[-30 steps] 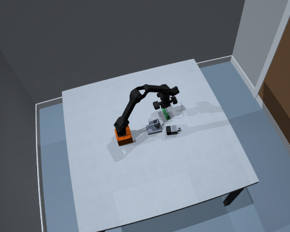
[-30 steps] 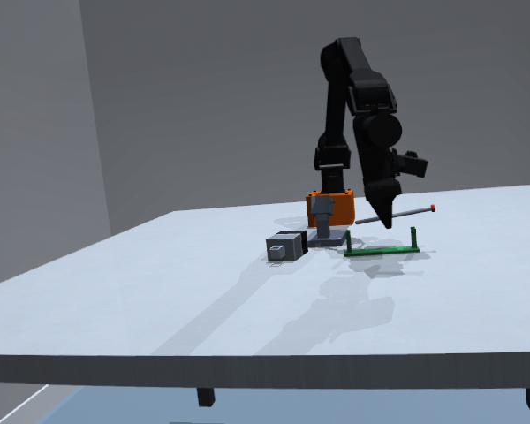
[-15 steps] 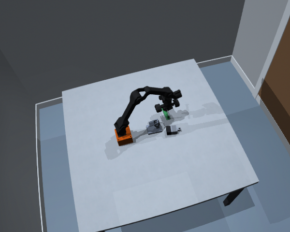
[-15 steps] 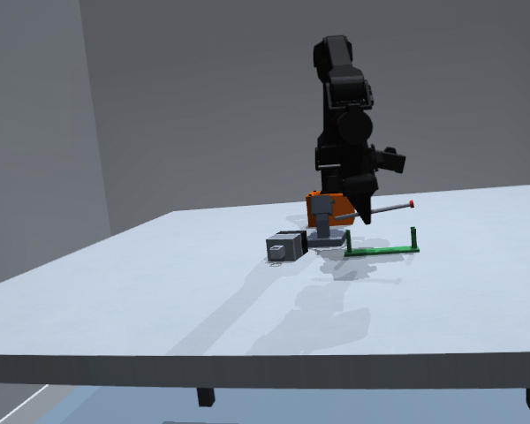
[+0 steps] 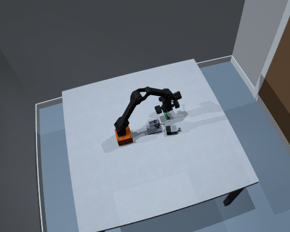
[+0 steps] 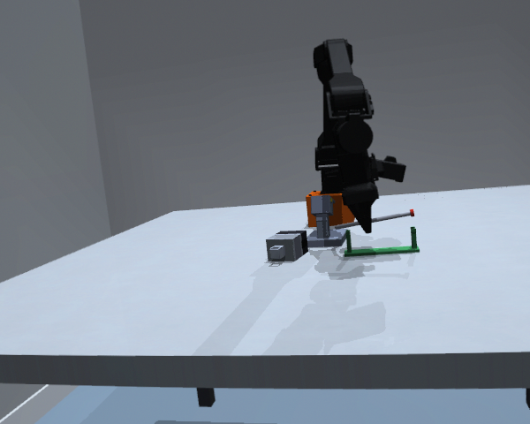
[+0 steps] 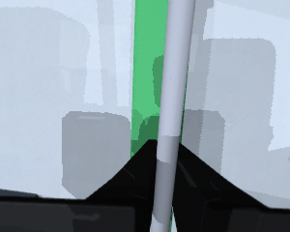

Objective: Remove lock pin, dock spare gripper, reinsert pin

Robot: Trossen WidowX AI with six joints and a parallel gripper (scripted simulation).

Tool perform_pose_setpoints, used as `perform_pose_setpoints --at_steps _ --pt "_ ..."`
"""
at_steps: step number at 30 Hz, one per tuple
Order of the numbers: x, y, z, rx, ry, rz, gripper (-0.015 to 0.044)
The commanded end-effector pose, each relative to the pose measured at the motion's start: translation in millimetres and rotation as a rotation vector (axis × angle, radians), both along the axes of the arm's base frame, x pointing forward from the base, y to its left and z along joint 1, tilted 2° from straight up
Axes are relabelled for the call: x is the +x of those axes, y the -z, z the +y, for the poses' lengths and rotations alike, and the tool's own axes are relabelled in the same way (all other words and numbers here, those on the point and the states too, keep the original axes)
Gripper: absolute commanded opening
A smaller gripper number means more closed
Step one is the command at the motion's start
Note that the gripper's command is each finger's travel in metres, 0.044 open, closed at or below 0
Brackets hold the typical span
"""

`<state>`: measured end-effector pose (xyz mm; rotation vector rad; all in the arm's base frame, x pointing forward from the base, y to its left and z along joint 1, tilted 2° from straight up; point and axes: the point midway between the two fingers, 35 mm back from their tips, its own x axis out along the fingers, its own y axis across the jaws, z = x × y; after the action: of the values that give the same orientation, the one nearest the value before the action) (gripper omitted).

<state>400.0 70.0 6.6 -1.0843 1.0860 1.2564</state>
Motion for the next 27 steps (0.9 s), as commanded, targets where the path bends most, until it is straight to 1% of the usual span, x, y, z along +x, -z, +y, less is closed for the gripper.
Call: perform_pose_setpoints --at_steps 1,11,27 --pt "-1 9 0 0.000 -0.003 0.002 0.0000" --pt "-1 22 1 0.001 -0.002 -0.007 0.0000" --pt "-2 24 0 0.001 -0.001 -0.010 0.0000"
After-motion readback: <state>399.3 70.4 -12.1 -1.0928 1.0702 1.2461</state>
